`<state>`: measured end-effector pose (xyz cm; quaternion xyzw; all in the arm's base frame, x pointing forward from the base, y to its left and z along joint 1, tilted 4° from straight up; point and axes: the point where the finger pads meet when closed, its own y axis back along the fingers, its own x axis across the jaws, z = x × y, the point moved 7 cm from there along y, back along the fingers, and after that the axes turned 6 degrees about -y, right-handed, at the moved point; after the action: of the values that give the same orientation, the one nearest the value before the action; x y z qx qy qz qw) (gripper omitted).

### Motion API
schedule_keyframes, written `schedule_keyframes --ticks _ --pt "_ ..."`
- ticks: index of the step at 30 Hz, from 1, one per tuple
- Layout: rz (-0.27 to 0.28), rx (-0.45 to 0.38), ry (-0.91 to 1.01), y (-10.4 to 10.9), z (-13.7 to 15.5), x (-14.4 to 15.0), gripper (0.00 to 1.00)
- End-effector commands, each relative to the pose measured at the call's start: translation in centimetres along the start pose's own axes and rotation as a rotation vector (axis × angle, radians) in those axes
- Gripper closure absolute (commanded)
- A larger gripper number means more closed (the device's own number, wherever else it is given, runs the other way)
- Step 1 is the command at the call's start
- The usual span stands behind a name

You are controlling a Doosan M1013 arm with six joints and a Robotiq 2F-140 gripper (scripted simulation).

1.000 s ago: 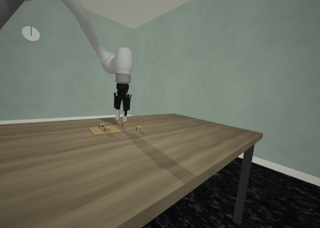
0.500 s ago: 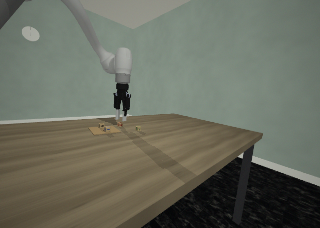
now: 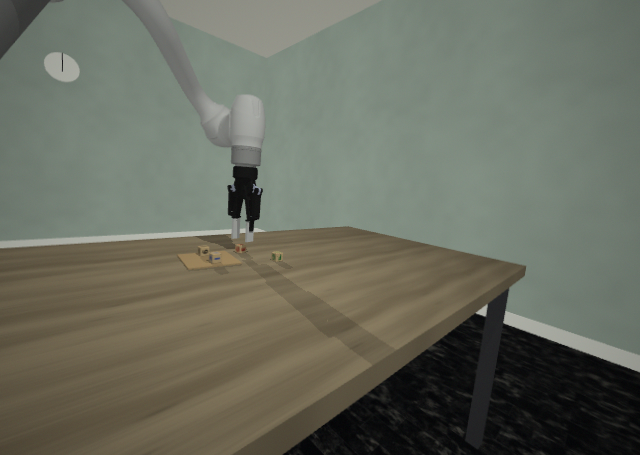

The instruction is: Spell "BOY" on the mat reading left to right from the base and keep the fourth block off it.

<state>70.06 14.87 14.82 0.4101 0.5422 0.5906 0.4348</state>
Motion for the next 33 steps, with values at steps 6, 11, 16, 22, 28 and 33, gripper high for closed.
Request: schedule_keyframes --ticks 6,11,16,22,28,33 --pt "0.001 0.004 -0.004 -0.53 -0.25 0.16 0.63" --pt "0.001 0.004 -0.004 -0.53 -0.39 0.24 0.63" --pt "0.001 0.004 -0.004 -0.53 -0.48 0.28 0.63" --pt "0.001 0.004 -0.004 -0.53 -0.51 0.3 0.63" --pt "0.001 0.004 -0.004 -0.53 -0.51 0.3 0.63" --pt "0.001 0.004 -0.004 -0.53 -0.51 0.3 0.63"
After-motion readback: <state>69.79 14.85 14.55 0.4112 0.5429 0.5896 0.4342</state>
